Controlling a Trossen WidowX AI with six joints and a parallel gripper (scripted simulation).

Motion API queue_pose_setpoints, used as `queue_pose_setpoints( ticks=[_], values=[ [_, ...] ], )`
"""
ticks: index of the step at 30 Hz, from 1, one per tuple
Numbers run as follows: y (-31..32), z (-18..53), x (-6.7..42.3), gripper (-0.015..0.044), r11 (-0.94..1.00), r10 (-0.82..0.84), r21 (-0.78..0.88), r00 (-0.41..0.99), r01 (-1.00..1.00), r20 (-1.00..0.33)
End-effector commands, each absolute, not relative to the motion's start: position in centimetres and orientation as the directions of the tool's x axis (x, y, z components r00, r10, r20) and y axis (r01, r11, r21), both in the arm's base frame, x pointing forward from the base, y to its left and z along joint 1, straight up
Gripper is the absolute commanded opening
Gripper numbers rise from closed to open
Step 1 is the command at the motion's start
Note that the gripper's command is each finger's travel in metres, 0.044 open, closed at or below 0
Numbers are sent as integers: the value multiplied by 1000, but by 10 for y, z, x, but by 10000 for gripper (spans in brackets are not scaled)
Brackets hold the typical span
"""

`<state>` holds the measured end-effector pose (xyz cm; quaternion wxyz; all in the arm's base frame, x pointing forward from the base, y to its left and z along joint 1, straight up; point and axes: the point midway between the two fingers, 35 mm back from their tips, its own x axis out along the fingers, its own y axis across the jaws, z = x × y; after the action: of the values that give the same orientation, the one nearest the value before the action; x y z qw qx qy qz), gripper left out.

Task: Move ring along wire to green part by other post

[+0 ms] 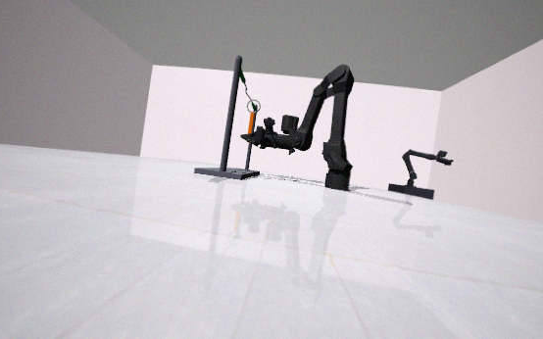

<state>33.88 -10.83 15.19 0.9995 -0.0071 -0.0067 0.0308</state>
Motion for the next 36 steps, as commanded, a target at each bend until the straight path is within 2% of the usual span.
queue_pose_setpoints(
  ticks=[1,36],
  values=[
    [-108,154,340,-150,998,65,-13,998,-65,17],
    [-75,154,338,-150,999,54,-1,998,-54,15]
  ],
)
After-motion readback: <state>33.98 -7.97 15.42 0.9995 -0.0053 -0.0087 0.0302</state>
